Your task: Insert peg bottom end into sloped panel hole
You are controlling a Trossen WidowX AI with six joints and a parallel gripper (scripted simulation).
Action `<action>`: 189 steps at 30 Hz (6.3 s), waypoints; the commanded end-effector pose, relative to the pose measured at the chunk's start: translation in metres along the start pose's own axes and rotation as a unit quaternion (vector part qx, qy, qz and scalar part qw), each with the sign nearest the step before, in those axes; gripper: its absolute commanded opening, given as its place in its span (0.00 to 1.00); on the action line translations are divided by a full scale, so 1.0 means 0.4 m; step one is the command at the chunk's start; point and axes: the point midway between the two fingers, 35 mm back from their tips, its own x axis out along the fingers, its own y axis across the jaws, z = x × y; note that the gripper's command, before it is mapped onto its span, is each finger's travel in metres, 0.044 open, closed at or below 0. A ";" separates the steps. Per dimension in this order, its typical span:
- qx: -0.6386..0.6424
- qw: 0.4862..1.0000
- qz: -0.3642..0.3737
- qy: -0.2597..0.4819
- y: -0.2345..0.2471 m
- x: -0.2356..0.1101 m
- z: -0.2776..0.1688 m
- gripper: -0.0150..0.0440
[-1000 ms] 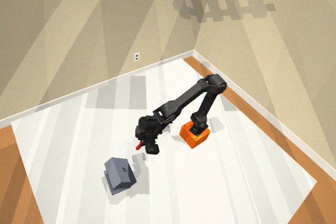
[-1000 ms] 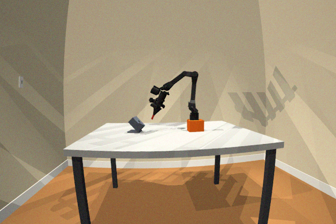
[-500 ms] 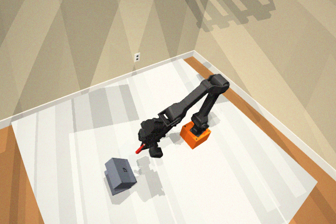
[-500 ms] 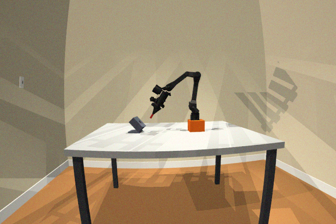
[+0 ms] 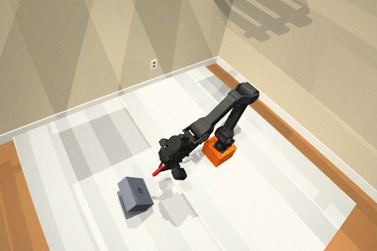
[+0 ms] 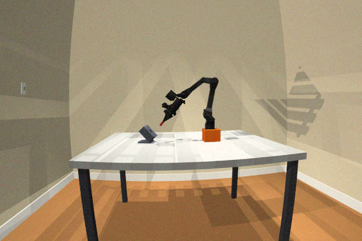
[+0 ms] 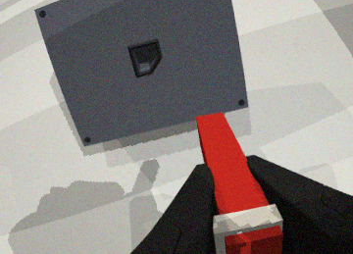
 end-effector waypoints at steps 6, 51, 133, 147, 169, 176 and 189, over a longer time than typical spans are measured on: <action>-0.017 0.999 0.013 -0.036 0.030 -0.017 0.014 0.25; -0.030 0.997 0.023 -0.061 0.060 0.096 0.038 0.25; -0.029 0.997 0.022 -0.065 0.068 0.185 0.050 0.25; -0.029 0.997 0.022 -0.065 0.069 0.196 0.052 0.25; -0.029 0.997 0.022 -0.066 0.072 0.222 0.059 0.25; -0.029 0.997 0.022 -0.066 0.072 0.232 0.061 0.25; -0.029 0.997 0.022 -0.066 0.073 0.246 0.060 0.25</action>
